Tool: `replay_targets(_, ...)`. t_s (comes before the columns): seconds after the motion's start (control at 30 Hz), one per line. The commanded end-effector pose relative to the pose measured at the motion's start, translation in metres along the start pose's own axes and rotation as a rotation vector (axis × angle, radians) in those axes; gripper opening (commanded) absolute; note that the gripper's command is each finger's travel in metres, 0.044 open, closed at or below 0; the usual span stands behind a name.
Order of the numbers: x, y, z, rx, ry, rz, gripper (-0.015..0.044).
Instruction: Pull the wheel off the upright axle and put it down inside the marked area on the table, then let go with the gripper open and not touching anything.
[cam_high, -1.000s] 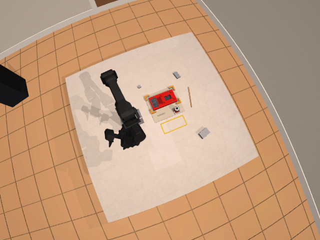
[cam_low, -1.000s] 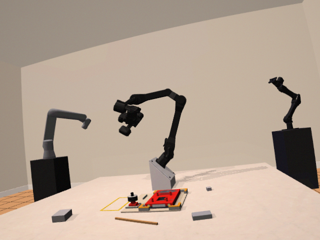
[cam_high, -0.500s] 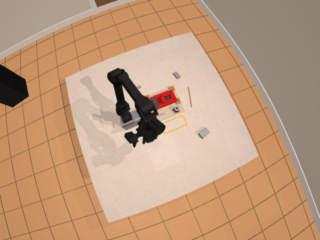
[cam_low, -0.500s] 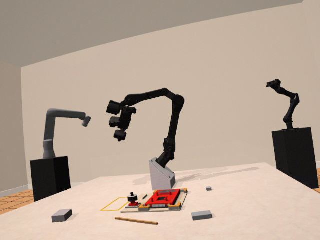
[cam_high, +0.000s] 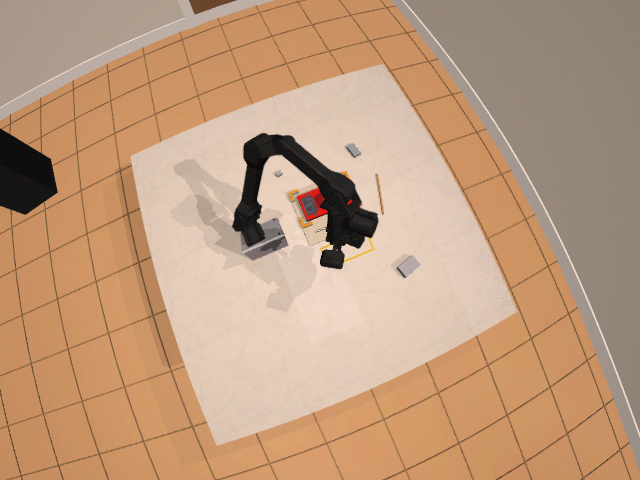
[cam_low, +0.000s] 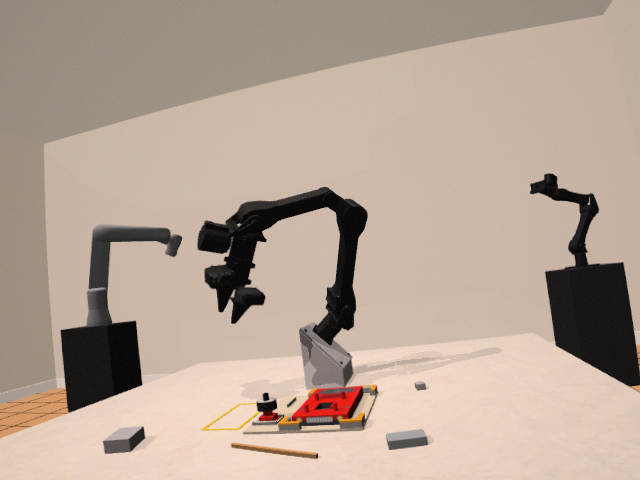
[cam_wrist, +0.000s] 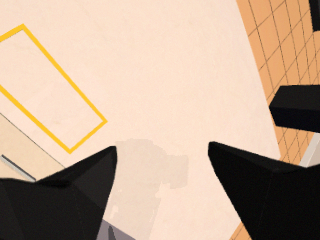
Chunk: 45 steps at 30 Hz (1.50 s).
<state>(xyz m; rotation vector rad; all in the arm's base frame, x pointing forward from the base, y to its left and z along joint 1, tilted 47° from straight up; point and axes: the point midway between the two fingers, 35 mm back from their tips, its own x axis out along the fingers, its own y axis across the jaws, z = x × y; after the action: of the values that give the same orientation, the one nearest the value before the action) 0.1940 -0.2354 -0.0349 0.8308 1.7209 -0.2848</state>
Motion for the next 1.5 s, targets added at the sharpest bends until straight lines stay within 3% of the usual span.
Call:
replay_targets(0.0,0.003,0.045,0.019,-0.152,-0.020,0.113,0.0300)
replay_targets(0.37,0.015,0.194,0.036,-0.586,-0.044,0.477,0.0300)
replay_targets(0.83,0.014,0.203,0.036,-0.593,-0.044,0.483,0.0300)
replay_targets(1.27,0.078,0.238,0.029,-0.593,-0.043,0.487,0.0300)
replay_targets(1.37,0.074,0.237,0.029,-0.605,-0.035,0.478,0.0221)
replay_targets(1.47,0.074,0.237,0.029,-0.605,-0.035,0.478,0.0201)
